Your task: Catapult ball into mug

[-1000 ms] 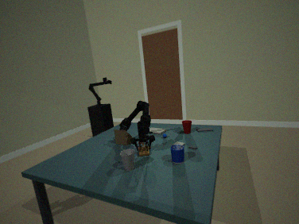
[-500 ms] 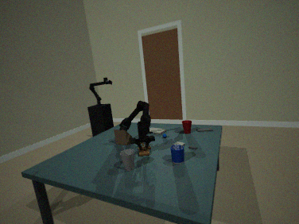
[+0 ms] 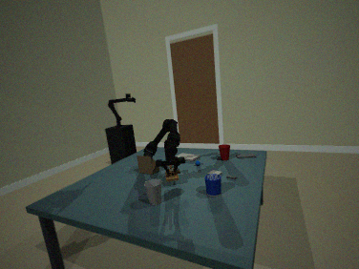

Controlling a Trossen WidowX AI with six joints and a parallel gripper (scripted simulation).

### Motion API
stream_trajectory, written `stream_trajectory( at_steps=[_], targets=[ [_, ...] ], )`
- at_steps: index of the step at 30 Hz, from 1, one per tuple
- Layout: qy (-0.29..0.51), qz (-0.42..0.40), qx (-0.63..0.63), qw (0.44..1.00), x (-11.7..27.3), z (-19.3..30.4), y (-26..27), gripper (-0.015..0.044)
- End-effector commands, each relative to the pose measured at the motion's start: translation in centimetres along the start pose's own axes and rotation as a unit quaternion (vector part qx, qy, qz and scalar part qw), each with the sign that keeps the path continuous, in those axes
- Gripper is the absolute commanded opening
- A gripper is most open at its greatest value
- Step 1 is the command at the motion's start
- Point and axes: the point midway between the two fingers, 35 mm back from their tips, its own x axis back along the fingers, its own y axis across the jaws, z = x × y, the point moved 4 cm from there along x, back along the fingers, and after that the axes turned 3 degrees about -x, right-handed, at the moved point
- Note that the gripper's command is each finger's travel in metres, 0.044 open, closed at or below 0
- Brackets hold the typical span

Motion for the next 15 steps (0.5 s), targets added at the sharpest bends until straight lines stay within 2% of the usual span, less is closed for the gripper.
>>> stream_trajectory(
  at_steps=[1, 15],
  targets=[
    [-0.007, -0.001, 0.026, 1.0, 0.97, -0.14, 0.14, 0.0],
    [-0.005, -0.001, 0.26, 0.966, 0.79, 0.02, 0.55, 0.0]
  ],
)
